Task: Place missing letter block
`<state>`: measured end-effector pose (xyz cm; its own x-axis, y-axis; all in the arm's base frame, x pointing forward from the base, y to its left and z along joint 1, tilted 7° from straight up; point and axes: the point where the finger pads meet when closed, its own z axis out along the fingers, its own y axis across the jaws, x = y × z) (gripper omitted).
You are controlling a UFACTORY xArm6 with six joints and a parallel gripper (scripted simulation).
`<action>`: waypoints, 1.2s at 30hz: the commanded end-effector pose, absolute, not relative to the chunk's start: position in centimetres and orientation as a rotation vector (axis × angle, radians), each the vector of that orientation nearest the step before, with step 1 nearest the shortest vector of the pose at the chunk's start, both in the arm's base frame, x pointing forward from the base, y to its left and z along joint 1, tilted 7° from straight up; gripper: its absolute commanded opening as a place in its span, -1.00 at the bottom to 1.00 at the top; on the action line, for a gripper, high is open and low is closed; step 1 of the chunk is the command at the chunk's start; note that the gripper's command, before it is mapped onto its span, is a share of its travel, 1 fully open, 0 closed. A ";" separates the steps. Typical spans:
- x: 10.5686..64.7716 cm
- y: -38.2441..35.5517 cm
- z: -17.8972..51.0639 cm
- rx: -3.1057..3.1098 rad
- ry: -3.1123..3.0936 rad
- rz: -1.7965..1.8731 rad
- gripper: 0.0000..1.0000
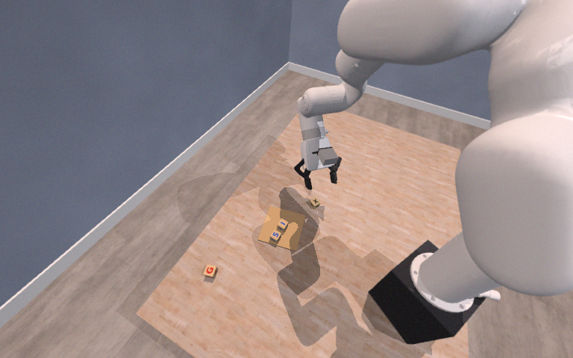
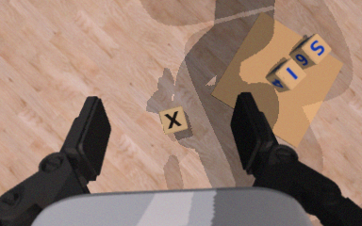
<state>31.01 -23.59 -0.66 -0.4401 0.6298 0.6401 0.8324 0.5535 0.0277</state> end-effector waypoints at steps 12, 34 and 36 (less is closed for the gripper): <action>31.1 -23.7 -0.5 -1.173 -2.216 -0.458 1.00; 30.9 -24.4 -1.6 -1.215 -2.408 -0.315 1.00; 30.9 -24.5 -1.8 -1.221 -2.458 -0.279 1.00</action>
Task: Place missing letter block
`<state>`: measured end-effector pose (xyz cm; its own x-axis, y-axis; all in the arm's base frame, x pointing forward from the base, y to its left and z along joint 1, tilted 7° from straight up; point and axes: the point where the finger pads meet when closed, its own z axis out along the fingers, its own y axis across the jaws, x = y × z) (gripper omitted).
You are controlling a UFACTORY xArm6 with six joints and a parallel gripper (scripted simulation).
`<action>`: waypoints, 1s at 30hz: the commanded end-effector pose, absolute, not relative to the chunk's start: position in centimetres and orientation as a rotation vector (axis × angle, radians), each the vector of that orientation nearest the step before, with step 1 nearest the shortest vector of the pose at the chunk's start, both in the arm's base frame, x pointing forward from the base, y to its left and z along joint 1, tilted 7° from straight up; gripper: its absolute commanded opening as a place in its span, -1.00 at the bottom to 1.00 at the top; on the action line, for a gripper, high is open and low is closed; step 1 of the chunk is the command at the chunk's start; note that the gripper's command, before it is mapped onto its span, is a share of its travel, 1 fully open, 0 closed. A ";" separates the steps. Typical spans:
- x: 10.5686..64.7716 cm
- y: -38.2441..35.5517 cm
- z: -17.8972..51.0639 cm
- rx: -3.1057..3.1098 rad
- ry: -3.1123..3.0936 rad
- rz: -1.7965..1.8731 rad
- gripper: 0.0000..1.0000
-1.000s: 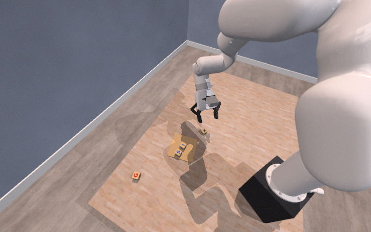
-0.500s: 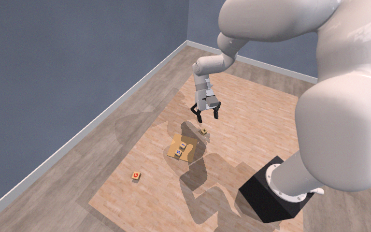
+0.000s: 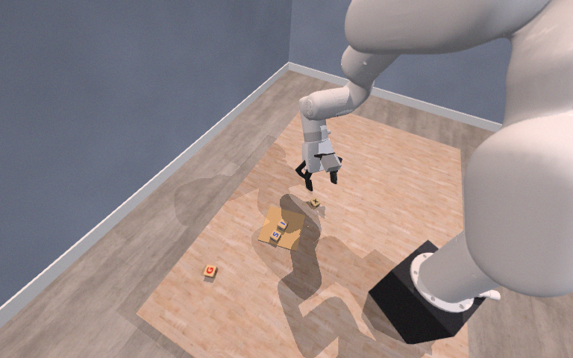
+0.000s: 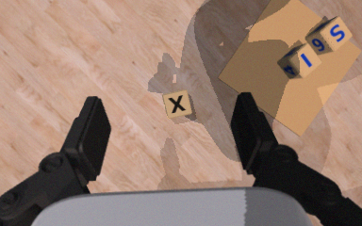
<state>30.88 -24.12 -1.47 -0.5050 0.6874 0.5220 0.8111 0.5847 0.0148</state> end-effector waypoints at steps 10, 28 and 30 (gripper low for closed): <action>30.9 -24.7 -1.8 -1.231 -2.637 -0.159 1.00; 31.0 -23.4 0.3 -1.190 -3.023 0.056 1.00; 31.0 -23.3 0.4 -1.188 -3.035 0.062 1.00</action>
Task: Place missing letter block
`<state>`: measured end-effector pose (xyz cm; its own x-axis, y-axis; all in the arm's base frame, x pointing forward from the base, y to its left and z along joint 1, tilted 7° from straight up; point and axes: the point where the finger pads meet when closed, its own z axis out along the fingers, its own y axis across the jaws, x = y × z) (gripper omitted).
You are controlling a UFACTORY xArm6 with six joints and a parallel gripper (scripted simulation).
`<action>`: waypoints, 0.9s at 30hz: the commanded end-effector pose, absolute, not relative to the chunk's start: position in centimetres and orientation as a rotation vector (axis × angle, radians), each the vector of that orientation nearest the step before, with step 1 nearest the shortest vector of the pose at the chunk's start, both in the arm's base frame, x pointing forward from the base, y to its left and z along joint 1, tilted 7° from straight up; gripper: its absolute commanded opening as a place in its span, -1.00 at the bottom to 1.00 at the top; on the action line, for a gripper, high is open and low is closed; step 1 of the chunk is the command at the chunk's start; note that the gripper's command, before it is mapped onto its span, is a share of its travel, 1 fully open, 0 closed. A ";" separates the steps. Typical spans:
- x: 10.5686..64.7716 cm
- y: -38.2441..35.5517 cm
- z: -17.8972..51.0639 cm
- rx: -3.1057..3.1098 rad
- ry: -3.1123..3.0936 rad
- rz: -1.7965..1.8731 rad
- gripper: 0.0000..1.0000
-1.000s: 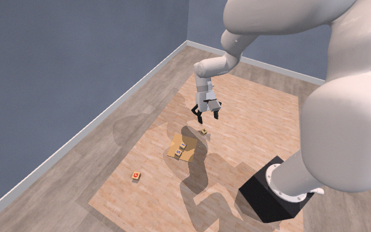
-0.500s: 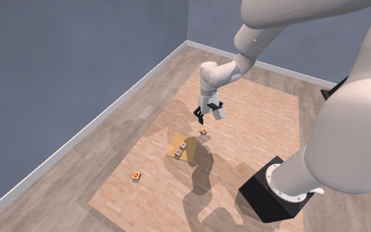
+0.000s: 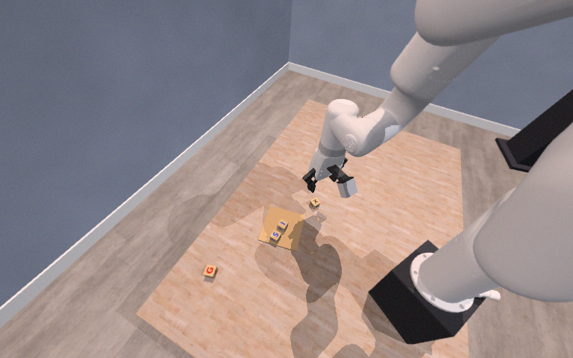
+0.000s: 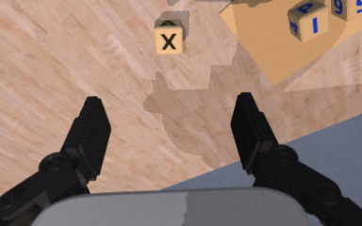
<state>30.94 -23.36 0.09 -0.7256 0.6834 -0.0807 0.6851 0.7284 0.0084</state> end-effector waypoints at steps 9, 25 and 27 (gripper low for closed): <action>31.0 -23.3 0.4 1.101 2.815 -0.057 1.00; 31.1 -23.4 -0.3 0.797 2.921 -0.082 1.00; 31.1 -23.5 -0.5 0.711 2.945 -0.088 1.00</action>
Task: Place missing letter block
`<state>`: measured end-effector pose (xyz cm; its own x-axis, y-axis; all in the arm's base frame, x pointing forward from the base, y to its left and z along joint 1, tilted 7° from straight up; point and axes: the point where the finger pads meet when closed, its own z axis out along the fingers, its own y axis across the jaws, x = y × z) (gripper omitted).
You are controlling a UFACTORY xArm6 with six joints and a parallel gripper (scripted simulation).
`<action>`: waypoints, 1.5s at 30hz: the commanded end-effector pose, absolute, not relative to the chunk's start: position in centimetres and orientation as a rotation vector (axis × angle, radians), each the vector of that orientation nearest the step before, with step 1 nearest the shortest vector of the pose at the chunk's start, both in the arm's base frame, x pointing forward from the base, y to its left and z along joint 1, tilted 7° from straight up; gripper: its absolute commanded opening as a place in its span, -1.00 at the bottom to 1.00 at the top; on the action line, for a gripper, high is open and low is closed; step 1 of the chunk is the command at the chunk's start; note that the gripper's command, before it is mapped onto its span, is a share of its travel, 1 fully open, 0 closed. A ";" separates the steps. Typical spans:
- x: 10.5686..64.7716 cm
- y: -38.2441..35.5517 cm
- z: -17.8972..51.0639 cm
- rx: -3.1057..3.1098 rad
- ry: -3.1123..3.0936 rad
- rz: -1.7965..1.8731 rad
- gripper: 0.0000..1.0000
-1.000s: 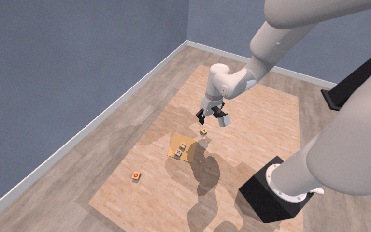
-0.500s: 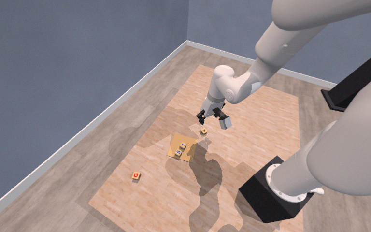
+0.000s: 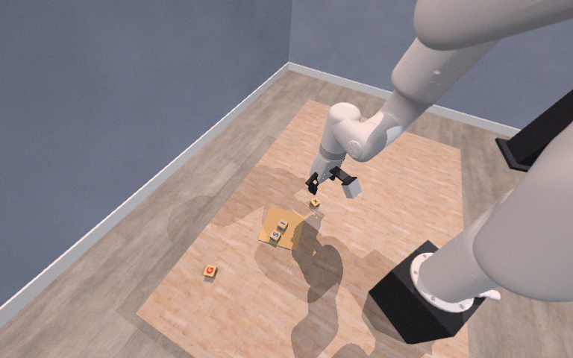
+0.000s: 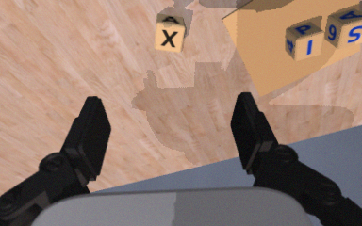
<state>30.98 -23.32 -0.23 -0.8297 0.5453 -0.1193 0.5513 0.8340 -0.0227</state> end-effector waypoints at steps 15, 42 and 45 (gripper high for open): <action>31.2 -23.6 -1.8 0.075 3.045 -0.128 1.00; 31.3 -23.7 -4.2 -1.058 2.894 -0.174 1.00; 31.3 -23.7 -4.4 -1.173 2.853 -0.177 1.00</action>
